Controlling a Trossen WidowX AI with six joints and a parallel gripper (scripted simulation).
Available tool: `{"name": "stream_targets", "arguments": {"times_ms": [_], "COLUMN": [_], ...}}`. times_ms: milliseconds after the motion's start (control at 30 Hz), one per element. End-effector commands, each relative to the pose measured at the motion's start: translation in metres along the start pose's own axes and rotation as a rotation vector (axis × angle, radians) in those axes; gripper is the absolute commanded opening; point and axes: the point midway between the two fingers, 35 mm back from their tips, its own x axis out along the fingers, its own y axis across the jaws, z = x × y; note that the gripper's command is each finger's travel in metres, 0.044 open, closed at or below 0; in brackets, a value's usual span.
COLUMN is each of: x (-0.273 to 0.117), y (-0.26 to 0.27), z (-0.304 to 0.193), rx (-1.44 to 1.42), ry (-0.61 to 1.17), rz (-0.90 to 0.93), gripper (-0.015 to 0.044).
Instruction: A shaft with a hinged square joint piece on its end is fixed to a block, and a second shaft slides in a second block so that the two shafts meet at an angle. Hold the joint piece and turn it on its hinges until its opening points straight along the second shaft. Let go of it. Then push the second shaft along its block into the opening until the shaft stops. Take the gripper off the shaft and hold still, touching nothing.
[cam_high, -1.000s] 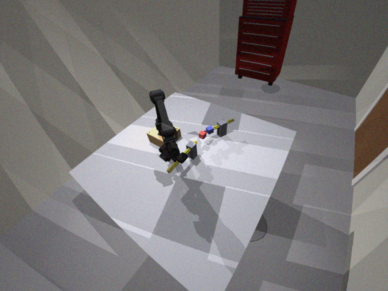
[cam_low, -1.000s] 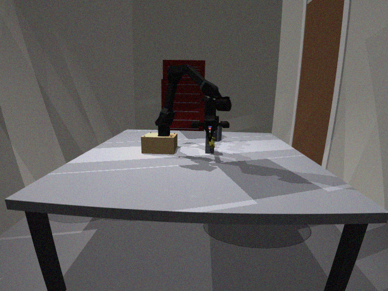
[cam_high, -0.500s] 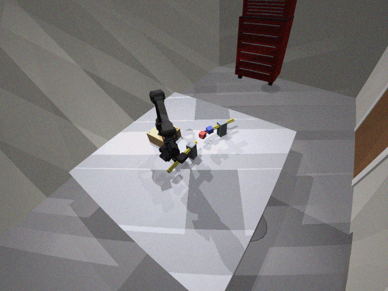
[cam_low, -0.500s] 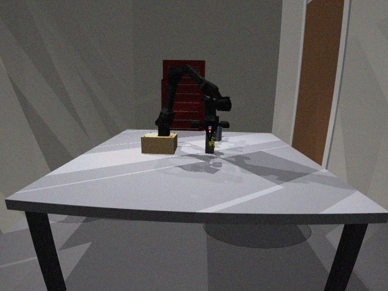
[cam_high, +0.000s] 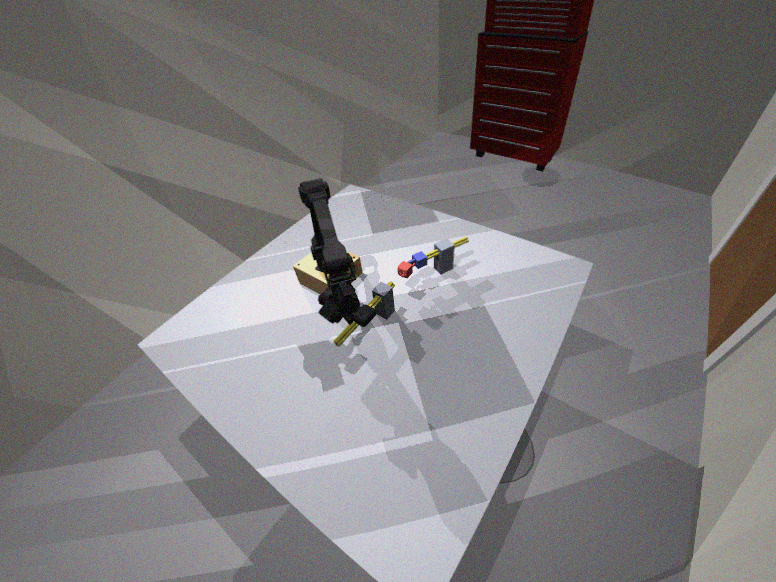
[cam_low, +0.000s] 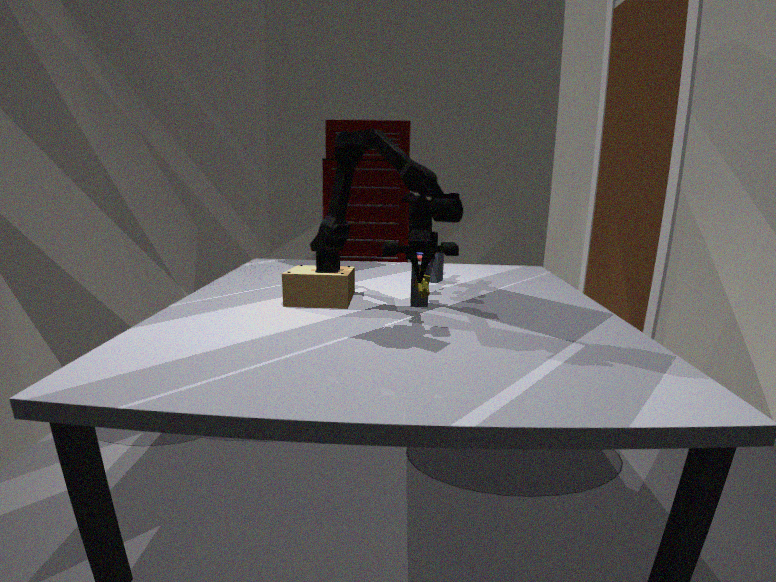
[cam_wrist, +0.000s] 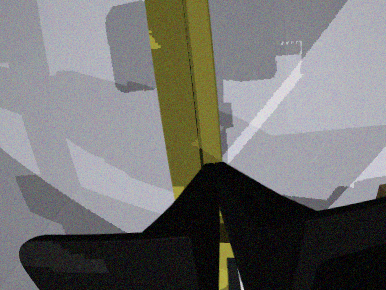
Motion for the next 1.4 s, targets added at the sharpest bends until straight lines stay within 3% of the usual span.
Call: {"name": "stream_targets", "arguments": {"times_ms": [0,1367], "x": [0.0037,0.0037], "y": [0.0000,0.0000], "z": [-0.0012,-0.0013], "rx": [0.000,0.001], "ry": [0.000,-0.002], "rz": [0.000,-0.002], "gripper": [0.0000,0.0000]}}
